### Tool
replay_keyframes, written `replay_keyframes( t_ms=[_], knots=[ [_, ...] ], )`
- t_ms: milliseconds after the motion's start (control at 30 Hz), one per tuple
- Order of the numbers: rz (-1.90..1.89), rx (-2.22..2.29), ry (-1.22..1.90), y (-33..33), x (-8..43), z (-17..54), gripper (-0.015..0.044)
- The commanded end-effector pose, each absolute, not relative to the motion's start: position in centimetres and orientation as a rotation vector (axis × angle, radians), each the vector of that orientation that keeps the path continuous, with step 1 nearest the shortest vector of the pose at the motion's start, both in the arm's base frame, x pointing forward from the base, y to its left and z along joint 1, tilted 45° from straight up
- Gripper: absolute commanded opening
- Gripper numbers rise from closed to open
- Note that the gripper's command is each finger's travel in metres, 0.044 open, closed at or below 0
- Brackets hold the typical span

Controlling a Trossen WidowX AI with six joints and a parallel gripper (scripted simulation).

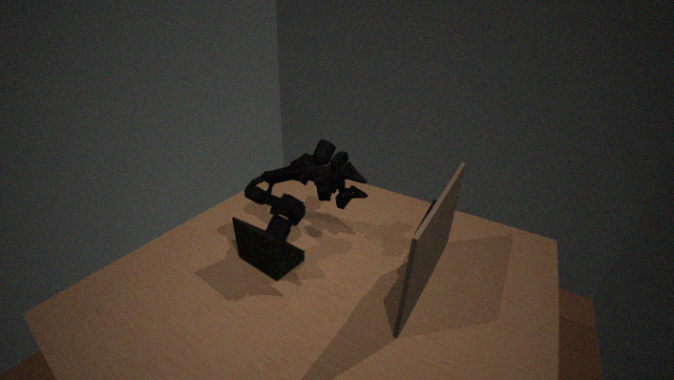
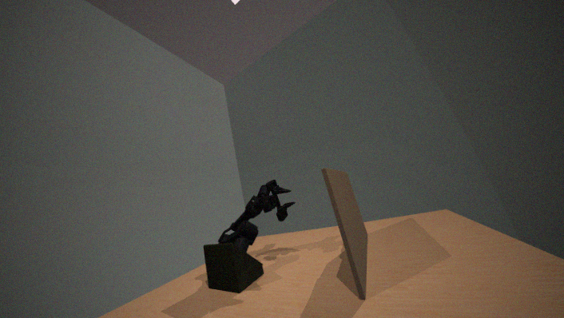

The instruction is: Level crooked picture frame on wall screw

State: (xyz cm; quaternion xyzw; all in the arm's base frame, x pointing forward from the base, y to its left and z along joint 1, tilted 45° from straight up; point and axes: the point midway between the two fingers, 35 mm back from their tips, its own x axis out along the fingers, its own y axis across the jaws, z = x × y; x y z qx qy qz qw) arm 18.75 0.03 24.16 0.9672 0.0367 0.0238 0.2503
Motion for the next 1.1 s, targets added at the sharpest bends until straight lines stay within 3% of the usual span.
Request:
replay_keyframes(
  t_ms=[0,433,1067],
  knots=[
    [0.065,2.628,0.104,0.1,18.7,24.2,0.026],
    [0.095,2.52,0.052,2.8,25.2,22.4,0.026],
    [0.096,2.513,0.049,3.2,25.7,22.1,0.026]
  ],
)
